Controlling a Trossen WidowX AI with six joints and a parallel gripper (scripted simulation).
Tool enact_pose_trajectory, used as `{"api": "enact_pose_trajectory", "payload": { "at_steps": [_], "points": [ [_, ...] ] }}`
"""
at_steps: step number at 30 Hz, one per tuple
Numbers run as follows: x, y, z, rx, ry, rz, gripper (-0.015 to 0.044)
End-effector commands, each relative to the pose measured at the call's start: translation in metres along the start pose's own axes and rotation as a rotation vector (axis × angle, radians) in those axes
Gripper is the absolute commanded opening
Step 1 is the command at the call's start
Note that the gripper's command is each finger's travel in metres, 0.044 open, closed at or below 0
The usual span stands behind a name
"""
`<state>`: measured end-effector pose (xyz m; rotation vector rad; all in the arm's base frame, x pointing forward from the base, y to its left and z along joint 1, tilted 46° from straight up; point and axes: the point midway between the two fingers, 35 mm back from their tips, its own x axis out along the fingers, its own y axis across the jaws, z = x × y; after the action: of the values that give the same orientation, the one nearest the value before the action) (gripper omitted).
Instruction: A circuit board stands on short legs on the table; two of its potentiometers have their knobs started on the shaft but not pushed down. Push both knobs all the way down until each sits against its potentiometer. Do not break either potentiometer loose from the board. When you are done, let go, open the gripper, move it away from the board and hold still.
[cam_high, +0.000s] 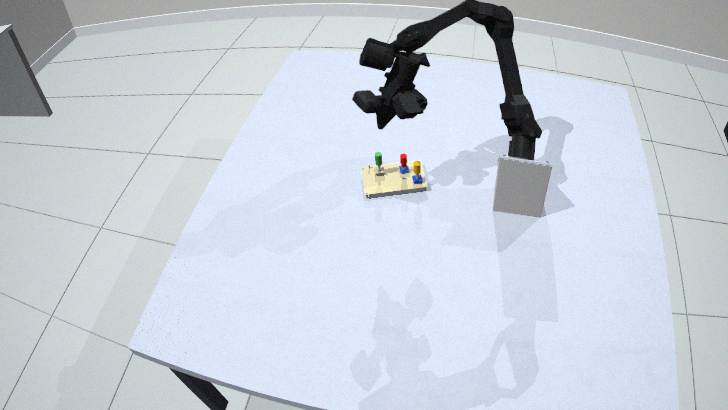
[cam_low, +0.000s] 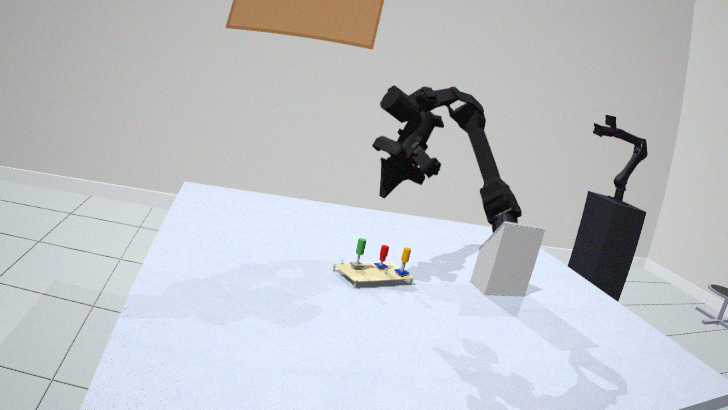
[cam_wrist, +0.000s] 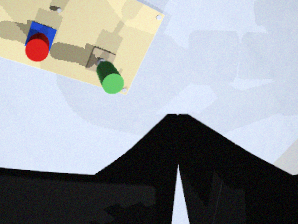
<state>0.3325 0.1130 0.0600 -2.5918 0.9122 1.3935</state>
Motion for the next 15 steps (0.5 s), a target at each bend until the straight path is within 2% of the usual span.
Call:
{"api": "enact_pose_trajectory", "payload": {
  "at_steps": [1, 9, 15],
  "points": [
    [0.027, 0.027, 0.002, -0.029, -0.041, 0.143, 0.0],
    [0.064, 0.076, 0.01, -0.092, -0.133, 0.372, 0.0],
    [0.066, 0.08, 0.011, -0.097, -0.142, 0.389, 0.0]
  ]
}}
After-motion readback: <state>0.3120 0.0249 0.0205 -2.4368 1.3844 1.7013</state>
